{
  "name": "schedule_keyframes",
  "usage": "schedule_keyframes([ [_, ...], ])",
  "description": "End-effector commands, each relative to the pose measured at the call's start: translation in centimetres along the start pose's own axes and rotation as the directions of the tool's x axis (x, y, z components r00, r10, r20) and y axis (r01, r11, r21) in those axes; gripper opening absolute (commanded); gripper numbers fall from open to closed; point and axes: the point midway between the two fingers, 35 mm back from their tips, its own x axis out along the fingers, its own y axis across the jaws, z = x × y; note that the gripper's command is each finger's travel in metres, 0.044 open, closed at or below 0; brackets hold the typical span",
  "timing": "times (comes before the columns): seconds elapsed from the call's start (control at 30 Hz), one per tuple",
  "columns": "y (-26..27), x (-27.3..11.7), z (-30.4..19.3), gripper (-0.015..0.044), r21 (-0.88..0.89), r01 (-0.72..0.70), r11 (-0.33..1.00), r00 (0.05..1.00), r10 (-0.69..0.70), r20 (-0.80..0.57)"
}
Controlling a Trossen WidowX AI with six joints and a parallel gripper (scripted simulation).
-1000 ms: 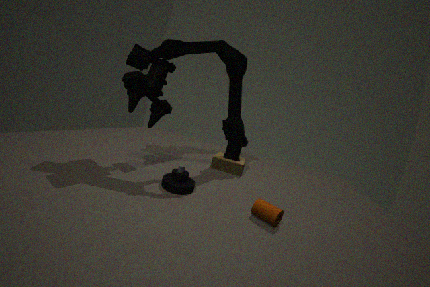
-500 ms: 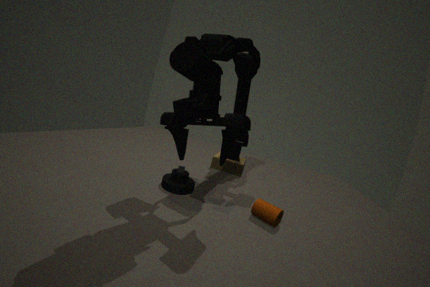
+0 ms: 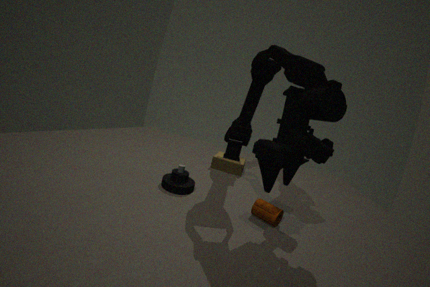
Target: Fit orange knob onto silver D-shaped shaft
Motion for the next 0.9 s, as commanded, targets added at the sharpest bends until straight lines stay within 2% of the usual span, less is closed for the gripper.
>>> schedule_keyframes([
  [0.0,-0.4,0.2,-0.4,0.0440,-0.013,0.009,1.000,1.000,-0.009,-0.013],
  [0.13,-0.3,2.4,-0.4,0.0440,-0.013,0.009,1.000,1.000,-0.009,-0.014],
  [0.87,-0.3,5.4,-0.4,0.0440,-0.013,0.009,1.000,1.000,-0.009,-0.014],
])
